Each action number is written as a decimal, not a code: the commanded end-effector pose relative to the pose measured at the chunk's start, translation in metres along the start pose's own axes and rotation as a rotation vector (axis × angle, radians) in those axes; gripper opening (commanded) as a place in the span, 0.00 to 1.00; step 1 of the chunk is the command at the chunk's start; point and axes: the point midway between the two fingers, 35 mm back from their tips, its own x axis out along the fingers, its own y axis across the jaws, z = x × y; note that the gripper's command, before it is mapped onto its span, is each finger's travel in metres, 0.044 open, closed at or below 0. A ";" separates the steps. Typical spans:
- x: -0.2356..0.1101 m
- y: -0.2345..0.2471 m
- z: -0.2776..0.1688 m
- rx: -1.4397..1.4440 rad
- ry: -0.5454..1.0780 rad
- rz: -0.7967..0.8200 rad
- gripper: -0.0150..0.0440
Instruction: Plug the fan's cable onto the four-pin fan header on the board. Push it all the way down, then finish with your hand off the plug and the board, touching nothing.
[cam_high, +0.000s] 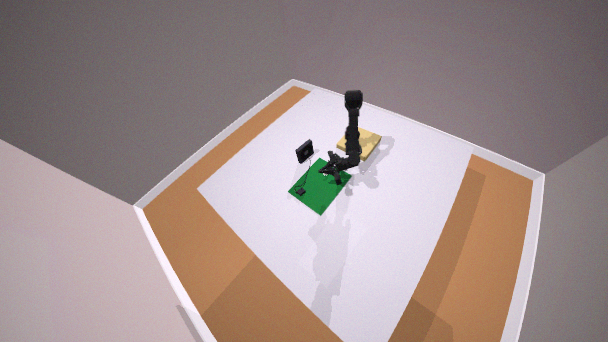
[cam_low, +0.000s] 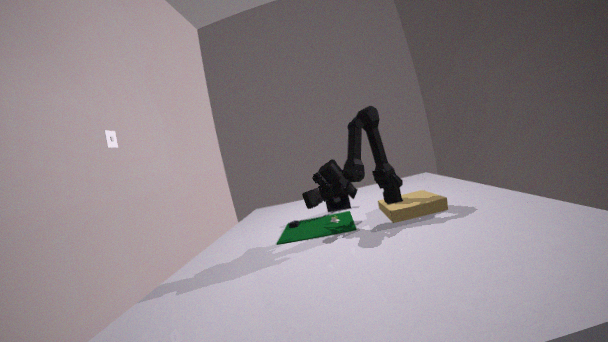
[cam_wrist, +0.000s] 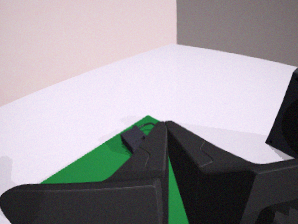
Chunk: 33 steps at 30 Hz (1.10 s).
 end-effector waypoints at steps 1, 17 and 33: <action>0.000 0.000 0.000 0.000 0.000 0.000 0.30; 0.000 0.000 0.000 0.000 0.000 0.000 0.49; -0.002 0.002 -0.002 0.001 0.008 0.001 0.49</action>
